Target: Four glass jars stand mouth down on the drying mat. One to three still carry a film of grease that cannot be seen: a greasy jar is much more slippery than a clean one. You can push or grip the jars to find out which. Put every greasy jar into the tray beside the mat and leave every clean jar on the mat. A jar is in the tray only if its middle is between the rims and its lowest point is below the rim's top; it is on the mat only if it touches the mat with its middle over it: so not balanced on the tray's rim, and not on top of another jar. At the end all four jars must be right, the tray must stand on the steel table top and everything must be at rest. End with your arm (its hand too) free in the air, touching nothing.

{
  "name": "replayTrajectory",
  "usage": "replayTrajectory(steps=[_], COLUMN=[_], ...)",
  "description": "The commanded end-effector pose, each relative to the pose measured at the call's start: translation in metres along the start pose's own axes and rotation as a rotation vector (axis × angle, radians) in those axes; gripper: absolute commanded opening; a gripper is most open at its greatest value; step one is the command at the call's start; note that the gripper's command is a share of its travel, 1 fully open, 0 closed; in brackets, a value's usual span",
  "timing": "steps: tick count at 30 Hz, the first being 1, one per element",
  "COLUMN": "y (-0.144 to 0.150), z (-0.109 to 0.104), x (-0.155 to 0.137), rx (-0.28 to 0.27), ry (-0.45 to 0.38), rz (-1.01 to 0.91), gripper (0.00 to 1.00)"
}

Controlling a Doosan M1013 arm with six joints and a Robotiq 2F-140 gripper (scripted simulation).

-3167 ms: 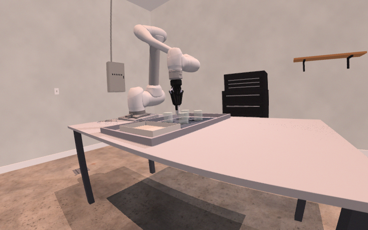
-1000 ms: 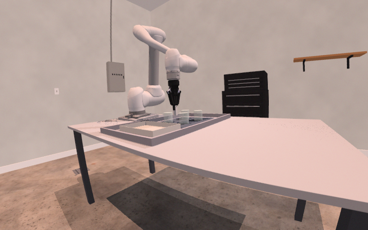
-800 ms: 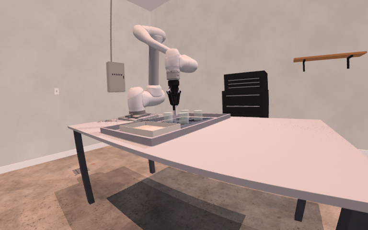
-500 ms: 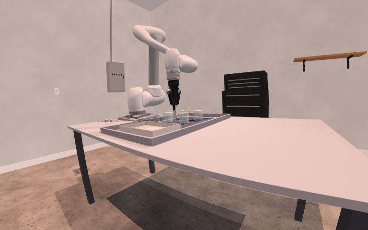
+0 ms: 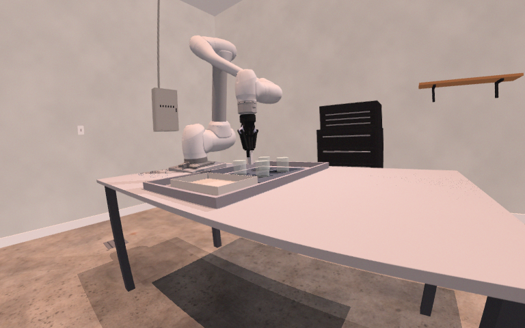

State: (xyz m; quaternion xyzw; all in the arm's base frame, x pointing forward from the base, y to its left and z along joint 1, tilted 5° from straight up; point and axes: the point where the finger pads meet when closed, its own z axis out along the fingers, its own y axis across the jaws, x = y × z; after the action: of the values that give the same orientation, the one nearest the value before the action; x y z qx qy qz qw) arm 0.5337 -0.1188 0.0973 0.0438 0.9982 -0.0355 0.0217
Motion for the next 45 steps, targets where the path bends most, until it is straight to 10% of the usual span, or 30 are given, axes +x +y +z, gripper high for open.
replayTrajectory(steps=[1, 18, 30, 45], y=[-0.001, -0.001, -0.001, 0.105], z=[0.001, 0.001, -0.075, -0.075], x=[0.001, 0.001, 0.002, -0.01], rx=[0.002, 0.002, 0.002, 0.002], ry=[-0.004, -0.004, -0.004, -0.004], rz=[-0.003, -0.003, -0.003, -0.003], gripper=[0.0, 0.0, 0.0, 0.0])
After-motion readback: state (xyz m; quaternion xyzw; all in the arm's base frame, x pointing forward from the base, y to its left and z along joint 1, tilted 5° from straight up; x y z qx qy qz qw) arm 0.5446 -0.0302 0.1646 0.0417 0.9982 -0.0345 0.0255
